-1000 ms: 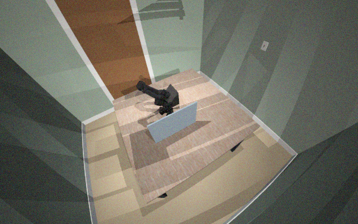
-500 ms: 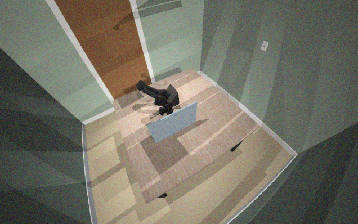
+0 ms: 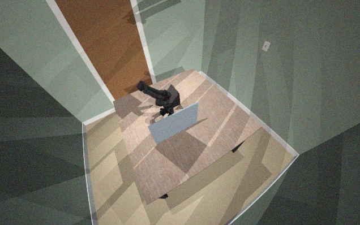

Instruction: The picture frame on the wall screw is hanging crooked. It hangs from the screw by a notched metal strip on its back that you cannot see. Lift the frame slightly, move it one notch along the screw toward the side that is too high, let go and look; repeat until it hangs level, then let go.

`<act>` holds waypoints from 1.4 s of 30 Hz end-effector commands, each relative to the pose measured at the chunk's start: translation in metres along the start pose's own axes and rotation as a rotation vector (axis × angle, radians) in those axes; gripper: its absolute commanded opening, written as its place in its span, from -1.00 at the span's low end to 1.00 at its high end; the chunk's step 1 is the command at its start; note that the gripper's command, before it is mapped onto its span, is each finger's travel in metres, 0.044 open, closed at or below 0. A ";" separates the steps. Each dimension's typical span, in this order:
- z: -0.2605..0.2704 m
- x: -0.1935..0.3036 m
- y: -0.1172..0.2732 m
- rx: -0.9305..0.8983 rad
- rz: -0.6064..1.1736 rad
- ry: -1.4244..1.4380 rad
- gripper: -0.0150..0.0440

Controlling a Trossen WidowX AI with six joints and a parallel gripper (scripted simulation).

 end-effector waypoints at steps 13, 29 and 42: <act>0.003 -0.008 0.074 -0.003 0.003 0.107 0.39; 0.043 0.018 0.113 -0.004 0.004 0.145 0.39; 0.053 0.023 0.123 -0.002 0.007 0.148 0.39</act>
Point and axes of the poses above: the point midway between the two fingers, 35 mm back from their tips, its own y axis back along the fingers, its own z axis across the jaws, x = y × z, the point moved 1 cm from there along y, back along the fingers, and after that the axes turned 6 degrees about -y, right-handed, at the moved point
